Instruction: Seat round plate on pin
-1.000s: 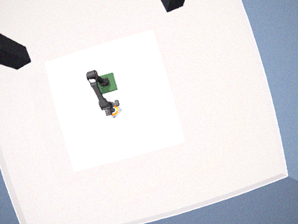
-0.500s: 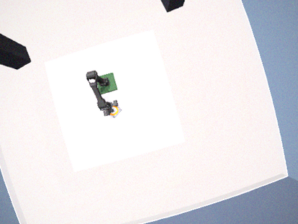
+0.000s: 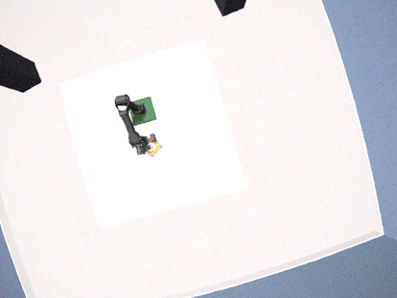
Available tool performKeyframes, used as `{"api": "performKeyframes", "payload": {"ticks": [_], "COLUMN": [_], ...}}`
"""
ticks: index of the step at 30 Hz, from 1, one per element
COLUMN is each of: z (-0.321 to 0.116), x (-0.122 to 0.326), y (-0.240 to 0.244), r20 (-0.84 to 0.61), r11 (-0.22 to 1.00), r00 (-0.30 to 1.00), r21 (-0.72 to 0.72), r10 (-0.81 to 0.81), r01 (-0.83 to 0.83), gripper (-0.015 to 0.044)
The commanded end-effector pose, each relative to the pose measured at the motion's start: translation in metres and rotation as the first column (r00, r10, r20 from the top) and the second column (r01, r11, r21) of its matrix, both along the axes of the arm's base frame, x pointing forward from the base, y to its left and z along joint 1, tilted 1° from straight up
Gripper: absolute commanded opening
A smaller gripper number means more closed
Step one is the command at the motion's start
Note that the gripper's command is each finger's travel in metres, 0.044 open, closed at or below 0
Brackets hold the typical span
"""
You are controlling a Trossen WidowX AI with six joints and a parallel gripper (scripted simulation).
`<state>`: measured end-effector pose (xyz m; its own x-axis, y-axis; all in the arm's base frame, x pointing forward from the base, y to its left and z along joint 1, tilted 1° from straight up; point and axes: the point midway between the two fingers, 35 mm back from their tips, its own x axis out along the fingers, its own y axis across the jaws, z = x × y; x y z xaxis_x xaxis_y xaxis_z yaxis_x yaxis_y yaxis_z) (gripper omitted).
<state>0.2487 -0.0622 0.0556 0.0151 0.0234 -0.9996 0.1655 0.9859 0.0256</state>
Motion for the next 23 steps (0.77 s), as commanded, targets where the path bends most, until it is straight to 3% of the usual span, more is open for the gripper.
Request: {"api": "performKeyframes", "payload": {"ticks": [1,7,23], "z": [0.018,0.041,0.032], "x": [0.002,-0.002,-0.002], "y": [-0.002,0.0,0.0], "r20": [0.014,0.013,0.012], "r11": [1.0,1.0,1.0], "r00": [1.0,1.0,1.0], "r21": [-0.009,-0.009,-0.003], "r10": [0.002,0.002,0.0], "r01": [-0.002,-0.002,0.0], "gripper": [0.0,0.0,0.0]}}
